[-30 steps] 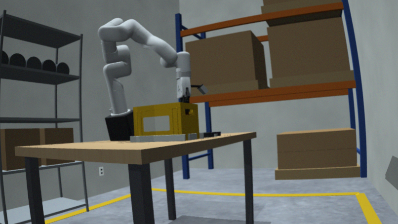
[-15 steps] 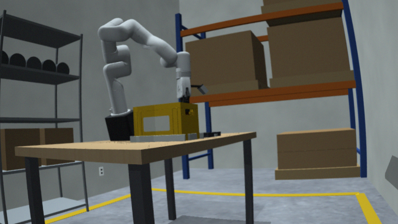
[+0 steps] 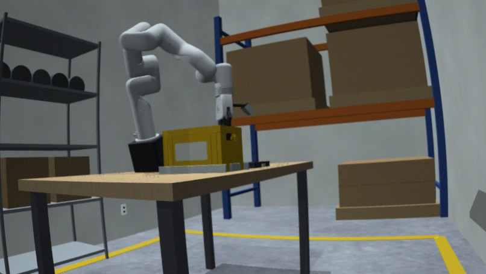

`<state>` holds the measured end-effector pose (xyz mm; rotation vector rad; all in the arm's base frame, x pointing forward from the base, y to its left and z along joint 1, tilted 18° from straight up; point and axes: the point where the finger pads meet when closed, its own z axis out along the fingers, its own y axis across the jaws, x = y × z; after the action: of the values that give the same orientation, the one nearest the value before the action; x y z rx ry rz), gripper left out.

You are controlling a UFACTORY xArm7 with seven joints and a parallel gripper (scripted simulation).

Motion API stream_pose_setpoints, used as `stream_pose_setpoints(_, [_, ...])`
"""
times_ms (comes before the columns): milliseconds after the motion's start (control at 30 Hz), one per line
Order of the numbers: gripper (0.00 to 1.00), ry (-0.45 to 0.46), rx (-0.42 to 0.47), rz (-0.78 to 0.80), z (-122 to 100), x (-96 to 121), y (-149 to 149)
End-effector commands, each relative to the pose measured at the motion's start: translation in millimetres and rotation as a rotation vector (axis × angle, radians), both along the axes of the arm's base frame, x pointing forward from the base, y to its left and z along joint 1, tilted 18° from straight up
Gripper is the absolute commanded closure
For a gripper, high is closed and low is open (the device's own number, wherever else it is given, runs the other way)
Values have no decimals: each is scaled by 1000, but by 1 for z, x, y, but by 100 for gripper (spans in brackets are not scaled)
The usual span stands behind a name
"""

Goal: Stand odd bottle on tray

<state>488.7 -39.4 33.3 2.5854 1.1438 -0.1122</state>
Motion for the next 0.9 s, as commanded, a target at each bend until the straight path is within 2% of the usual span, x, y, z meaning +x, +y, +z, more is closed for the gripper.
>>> stream_pose_setpoints(0, [100, -5, 0, 2, 3, 2, 2])
stream_pose_setpoints(867, [100, -5, 0, 2, 25, 0, 10])
